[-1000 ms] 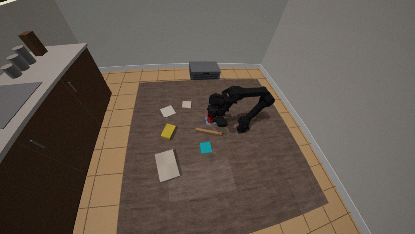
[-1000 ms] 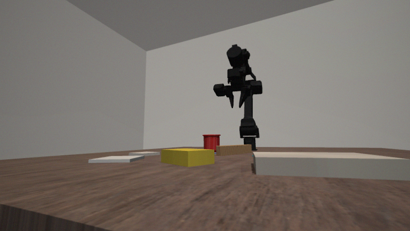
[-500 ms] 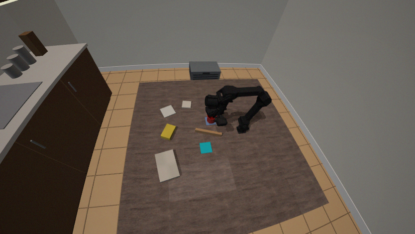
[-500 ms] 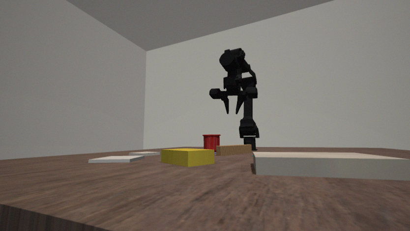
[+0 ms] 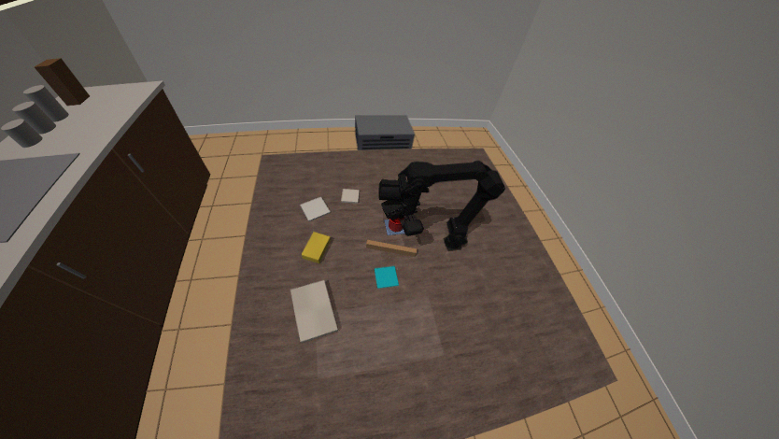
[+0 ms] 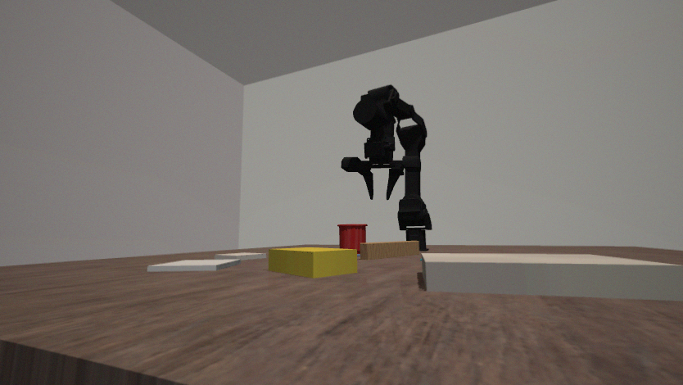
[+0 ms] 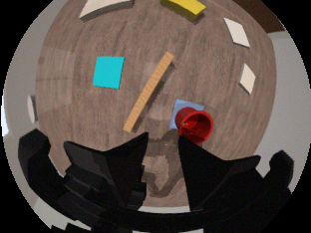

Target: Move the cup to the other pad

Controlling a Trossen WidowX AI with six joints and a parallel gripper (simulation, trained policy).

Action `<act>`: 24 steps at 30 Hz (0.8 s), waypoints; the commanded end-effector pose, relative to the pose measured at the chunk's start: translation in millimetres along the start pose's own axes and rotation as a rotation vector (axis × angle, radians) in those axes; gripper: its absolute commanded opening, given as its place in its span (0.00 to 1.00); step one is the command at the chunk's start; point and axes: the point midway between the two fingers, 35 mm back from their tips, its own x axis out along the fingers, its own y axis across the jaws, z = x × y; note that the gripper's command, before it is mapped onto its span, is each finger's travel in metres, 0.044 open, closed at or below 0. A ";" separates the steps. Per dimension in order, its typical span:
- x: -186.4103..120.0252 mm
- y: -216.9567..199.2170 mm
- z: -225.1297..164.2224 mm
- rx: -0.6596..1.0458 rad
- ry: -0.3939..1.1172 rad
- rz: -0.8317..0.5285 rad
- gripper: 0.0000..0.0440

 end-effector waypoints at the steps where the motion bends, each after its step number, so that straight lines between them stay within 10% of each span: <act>1: 9.7 -3.8 -1.5 -0.009 0.030 0.000 0.40; 24: 61.1 -23.4 -11.7 -0.097 0.119 0.021 0.44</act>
